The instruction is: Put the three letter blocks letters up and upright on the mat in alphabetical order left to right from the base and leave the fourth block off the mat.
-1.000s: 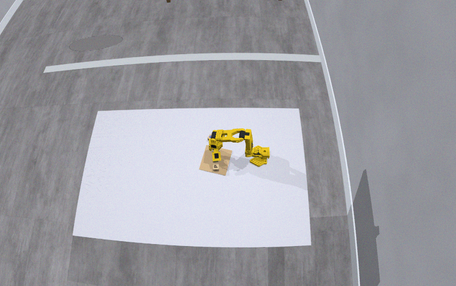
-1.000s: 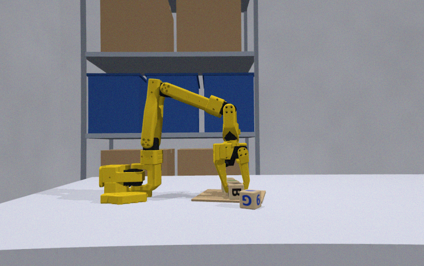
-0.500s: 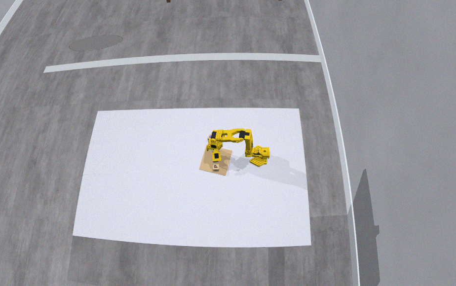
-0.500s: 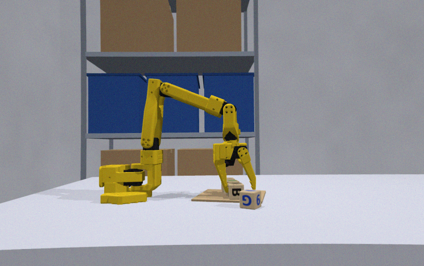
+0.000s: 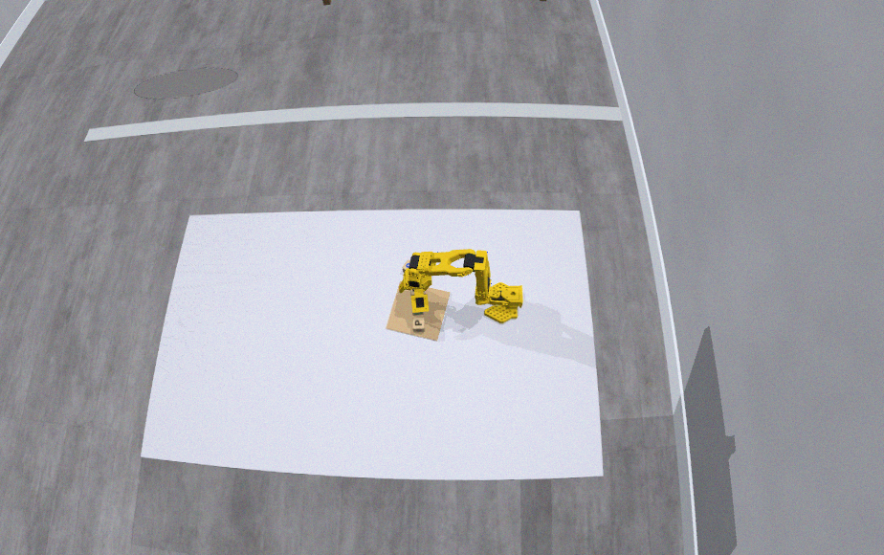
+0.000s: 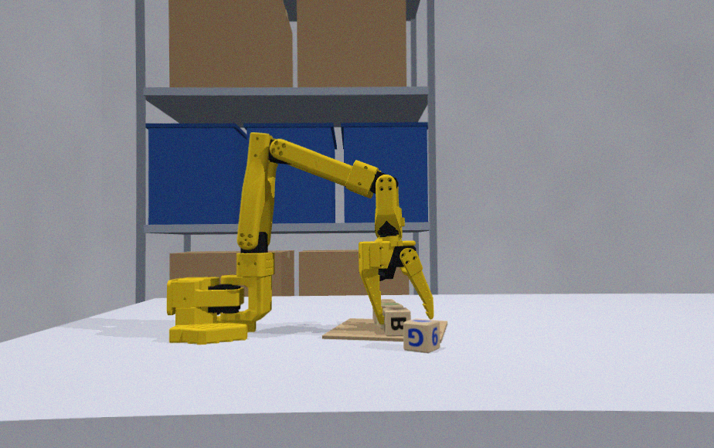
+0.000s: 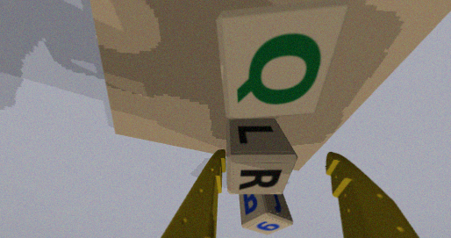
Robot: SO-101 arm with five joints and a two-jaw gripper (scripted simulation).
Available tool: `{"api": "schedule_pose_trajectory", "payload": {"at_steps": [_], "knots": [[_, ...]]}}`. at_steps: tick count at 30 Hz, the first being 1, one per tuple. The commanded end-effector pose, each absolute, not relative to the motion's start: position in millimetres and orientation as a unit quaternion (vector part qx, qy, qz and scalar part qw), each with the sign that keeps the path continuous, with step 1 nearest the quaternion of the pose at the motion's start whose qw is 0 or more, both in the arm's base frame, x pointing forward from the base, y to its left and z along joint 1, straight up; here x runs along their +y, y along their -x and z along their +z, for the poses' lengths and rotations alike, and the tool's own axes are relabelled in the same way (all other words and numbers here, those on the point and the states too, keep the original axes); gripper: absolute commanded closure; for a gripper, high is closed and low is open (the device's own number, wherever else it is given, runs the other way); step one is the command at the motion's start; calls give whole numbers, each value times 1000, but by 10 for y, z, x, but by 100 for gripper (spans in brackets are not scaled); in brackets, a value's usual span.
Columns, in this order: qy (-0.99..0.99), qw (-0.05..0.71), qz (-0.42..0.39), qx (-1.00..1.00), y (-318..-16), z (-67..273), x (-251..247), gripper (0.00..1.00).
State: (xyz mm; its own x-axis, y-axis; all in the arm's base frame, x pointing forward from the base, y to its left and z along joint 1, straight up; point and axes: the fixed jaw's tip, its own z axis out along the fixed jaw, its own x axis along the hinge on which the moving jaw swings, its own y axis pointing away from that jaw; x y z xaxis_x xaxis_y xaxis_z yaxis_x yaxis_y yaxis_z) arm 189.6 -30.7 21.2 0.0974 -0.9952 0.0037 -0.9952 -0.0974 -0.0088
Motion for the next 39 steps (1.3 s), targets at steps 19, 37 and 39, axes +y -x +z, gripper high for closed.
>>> {"api": "schedule_pose_trajectory", "payload": {"at_steps": [19, 37, 39], "knots": [[739, 38, -58, 670, -2008, 958, -334, 64], [739, 38, -58, 670, -1996, 993, -332, 64], [739, 38, -58, 670, -1996, 993, -332, 64]]}}
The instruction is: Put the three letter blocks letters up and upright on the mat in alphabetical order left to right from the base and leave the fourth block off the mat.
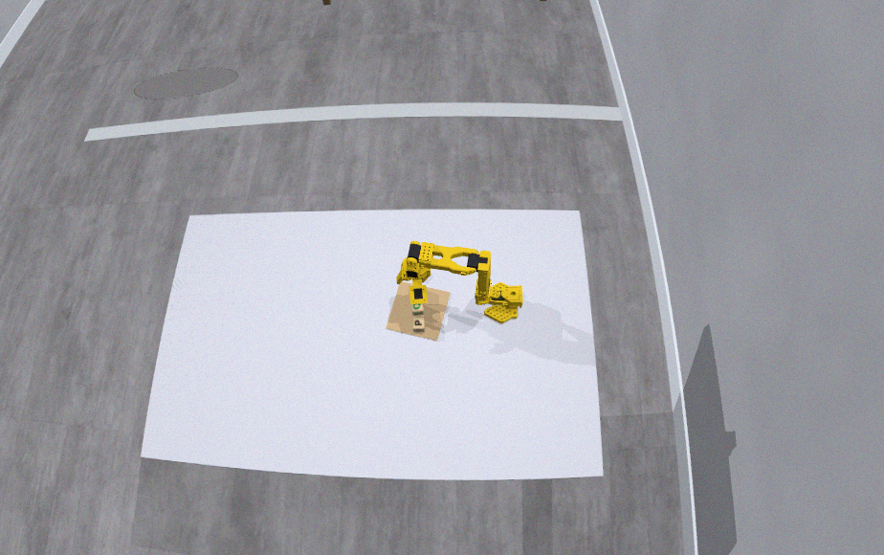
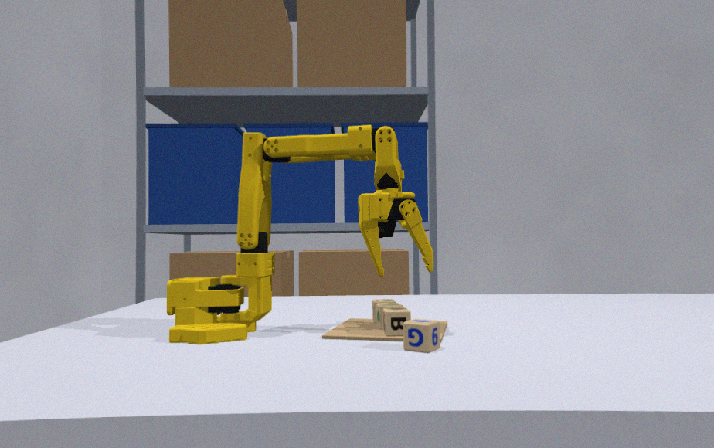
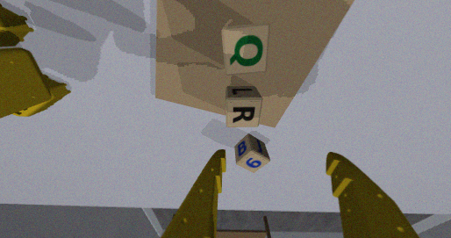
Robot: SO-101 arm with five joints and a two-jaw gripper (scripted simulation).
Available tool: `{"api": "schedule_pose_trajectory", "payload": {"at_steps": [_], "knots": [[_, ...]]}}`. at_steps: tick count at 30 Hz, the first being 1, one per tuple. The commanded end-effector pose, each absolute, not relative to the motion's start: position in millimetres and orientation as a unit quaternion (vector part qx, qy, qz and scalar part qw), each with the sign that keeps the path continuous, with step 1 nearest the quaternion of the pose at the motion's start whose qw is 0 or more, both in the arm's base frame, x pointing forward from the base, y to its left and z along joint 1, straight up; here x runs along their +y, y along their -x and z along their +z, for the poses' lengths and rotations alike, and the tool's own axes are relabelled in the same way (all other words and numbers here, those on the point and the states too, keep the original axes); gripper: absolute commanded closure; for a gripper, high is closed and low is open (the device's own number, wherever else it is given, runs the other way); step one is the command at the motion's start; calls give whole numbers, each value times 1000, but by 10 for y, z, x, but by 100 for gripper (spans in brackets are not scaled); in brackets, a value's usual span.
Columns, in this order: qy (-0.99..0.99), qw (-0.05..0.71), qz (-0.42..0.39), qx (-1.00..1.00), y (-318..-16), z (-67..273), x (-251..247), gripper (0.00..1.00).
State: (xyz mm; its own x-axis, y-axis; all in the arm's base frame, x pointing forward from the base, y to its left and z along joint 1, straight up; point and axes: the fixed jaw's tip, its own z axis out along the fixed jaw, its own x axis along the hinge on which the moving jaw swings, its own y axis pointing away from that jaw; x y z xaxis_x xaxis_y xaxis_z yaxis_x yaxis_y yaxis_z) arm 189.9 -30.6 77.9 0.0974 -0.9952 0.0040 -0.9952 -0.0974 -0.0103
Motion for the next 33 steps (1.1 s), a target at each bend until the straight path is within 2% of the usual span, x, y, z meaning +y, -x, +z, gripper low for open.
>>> {"api": "schedule_pose_trajectory", "payload": {"at_steps": [1, 22, 33], "knots": [[739, 38, -58, 670, -1996, 993, -332, 64], [705, 47, -64, 705, -1963, 1038, -309, 64], [596, 79, -78, 795, -1860, 1158, -241, 64]]}}
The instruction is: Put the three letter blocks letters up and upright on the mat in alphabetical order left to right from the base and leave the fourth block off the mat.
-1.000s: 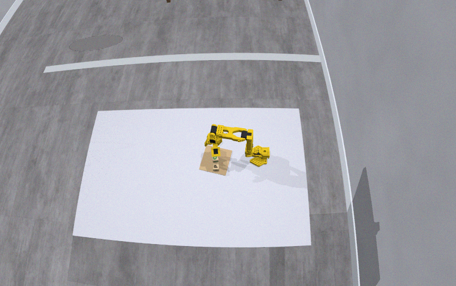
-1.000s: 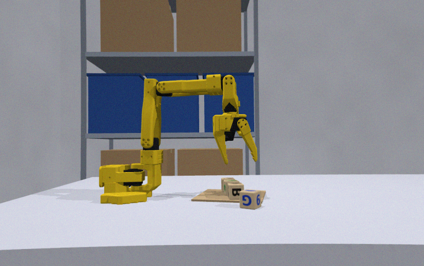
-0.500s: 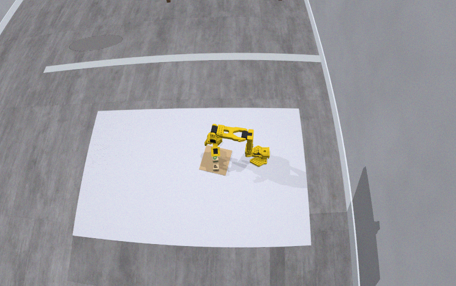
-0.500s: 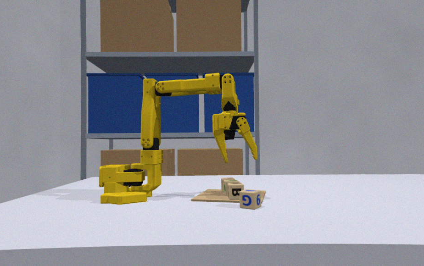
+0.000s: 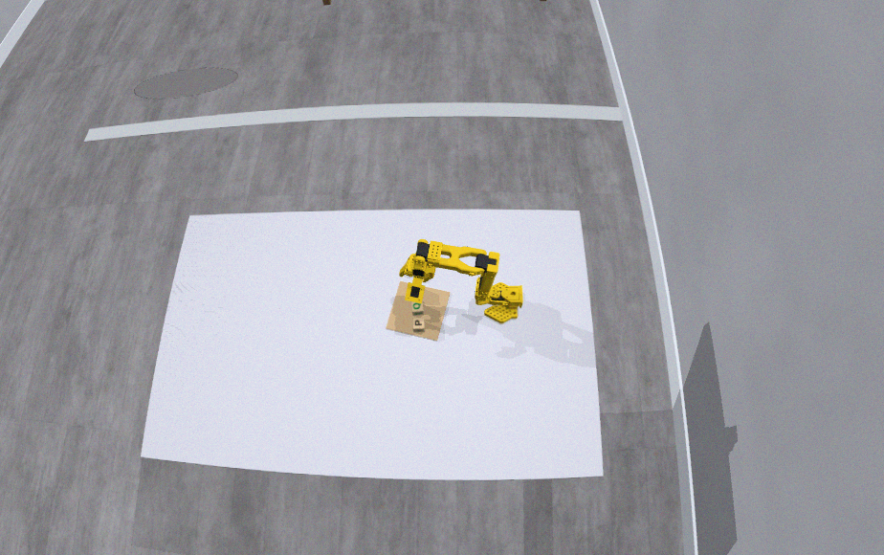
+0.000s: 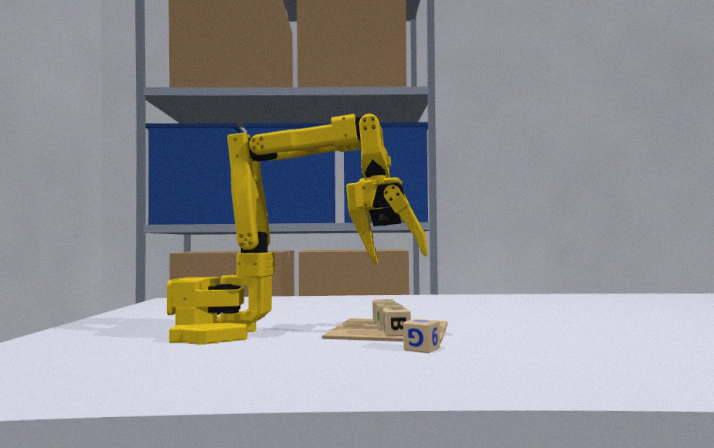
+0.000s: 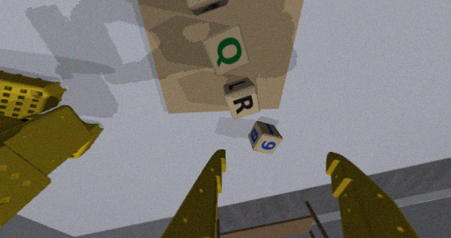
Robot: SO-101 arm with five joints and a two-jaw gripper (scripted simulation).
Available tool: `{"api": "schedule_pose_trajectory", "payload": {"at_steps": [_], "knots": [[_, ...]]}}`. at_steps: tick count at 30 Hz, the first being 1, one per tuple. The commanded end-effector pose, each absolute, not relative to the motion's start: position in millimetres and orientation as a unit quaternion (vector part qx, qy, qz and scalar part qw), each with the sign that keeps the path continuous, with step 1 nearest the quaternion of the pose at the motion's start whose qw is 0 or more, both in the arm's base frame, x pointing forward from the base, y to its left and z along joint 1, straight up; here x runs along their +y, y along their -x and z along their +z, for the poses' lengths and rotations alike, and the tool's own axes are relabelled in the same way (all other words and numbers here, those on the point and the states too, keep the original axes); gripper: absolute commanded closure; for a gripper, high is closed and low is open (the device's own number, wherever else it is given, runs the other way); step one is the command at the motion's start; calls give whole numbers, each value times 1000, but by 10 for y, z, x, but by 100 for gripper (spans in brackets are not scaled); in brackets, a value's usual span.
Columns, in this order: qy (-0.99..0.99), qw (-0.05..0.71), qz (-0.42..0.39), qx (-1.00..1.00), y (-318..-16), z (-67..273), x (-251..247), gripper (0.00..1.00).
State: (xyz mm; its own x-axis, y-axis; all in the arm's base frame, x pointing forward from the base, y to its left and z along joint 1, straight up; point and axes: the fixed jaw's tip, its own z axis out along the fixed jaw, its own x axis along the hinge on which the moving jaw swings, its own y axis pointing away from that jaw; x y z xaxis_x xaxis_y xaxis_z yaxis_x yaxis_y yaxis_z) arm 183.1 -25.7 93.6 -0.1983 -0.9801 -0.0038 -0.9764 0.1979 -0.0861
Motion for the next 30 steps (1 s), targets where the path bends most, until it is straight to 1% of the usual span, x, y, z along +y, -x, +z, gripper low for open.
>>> {"api": "schedule_pose_trajectory", "payload": {"at_steps": [1, 6, 14, 21, 23, 30], "knots": [[582, 84, -79, 805, -1847, 1171, -233, 64], [536, 97, -81, 835, -1807, 1209, -208, 64], [392, 141, -80, 906, -1688, 1302, -140, 64], [259, 180, -68, 946, -1588, 1360, -88, 64], [259, 180, -68, 946, -1588, 1360, -88, 64], [142, 213, -49, 965, -1507, 1393, -51, 64]]}}
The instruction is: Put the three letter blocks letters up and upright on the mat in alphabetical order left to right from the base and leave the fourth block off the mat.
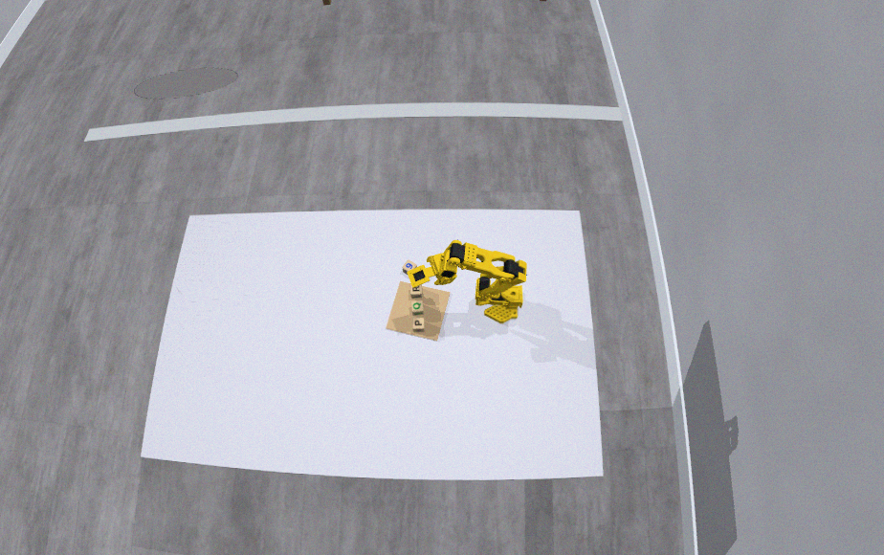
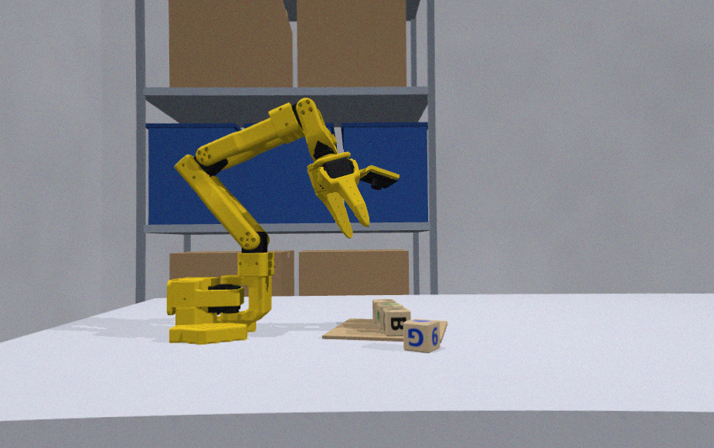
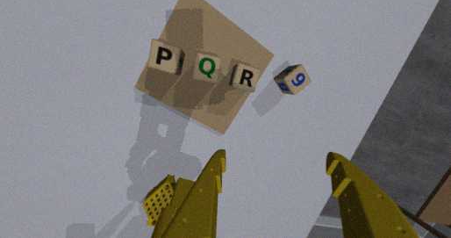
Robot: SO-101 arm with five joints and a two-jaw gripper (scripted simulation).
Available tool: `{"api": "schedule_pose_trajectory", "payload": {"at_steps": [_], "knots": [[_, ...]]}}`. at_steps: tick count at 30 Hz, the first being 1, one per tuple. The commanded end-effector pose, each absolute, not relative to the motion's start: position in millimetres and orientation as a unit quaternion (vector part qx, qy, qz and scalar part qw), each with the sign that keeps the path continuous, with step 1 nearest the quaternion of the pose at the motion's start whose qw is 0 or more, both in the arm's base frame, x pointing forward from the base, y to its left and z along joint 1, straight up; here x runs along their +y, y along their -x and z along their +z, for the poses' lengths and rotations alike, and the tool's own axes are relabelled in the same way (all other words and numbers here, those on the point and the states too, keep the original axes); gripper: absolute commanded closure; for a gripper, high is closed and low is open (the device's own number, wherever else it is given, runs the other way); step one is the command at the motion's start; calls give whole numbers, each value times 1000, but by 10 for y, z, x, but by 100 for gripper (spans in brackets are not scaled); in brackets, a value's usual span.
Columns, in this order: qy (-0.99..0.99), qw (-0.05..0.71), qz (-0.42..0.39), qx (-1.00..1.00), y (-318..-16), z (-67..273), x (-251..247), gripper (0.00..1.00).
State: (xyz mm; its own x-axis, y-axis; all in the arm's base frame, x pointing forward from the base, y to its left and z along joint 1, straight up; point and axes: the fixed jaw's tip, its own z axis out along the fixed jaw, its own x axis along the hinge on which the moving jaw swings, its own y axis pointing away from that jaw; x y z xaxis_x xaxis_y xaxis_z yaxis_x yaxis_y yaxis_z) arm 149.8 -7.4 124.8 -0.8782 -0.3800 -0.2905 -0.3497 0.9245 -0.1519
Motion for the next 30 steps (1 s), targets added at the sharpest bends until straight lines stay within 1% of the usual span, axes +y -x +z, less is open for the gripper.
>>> {"api": "schedule_pose_trajectory", "payload": {"at_steps": [1, 8, 15, 30], "knots": [[128, 217, -47, 967, -1498, 1396, -47, 64], [50, 237, -29, 970, -1448, 1410, -27, 64], [19, 245, -21, 969, -1428, 1413, -20, 64], [3, 249, -17, 968, -1419, 1415, -17, 64]]}}
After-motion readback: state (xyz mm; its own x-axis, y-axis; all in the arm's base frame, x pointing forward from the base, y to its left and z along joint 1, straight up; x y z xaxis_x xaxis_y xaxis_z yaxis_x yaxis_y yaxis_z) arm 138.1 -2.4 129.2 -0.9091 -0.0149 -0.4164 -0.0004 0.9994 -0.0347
